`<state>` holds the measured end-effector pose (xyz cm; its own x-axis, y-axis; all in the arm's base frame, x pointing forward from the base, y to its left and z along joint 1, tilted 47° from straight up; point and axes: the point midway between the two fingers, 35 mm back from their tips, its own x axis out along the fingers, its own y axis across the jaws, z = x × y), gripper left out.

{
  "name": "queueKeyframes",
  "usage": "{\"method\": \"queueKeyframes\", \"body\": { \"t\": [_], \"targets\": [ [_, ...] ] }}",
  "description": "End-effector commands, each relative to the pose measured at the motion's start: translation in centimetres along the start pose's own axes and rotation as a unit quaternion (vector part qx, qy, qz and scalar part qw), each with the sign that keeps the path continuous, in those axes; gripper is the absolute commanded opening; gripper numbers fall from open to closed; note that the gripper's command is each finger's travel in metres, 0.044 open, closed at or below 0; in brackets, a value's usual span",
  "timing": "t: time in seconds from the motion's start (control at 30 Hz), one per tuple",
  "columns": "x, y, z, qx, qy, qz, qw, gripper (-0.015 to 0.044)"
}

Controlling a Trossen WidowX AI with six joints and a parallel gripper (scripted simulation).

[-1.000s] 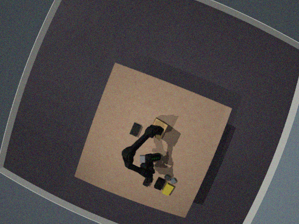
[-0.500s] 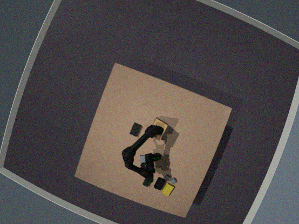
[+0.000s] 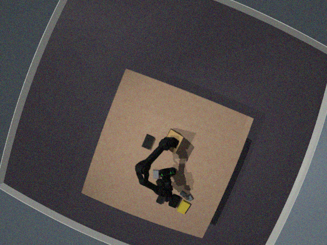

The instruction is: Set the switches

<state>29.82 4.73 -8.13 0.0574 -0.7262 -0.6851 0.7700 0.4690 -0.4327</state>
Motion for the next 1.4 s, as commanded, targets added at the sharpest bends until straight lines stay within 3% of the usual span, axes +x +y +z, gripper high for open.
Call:
{"method": "queueKeyframes", "body": {
  "t": [0.0, 1.13, 1.37],
  "targets": [
    [0.1, -0.2, -0.3, 0.004, 0.002, -0.001, 1.000, 0.0000],
    [0.1, -0.1, -0.4, 0.004, 0.003, 0.000, 1.000, 0.0000],
    [2.5, -3.7, -0.5, 0.003, 0.002, -0.002, 1.000, 0.0000]
  ]
}}
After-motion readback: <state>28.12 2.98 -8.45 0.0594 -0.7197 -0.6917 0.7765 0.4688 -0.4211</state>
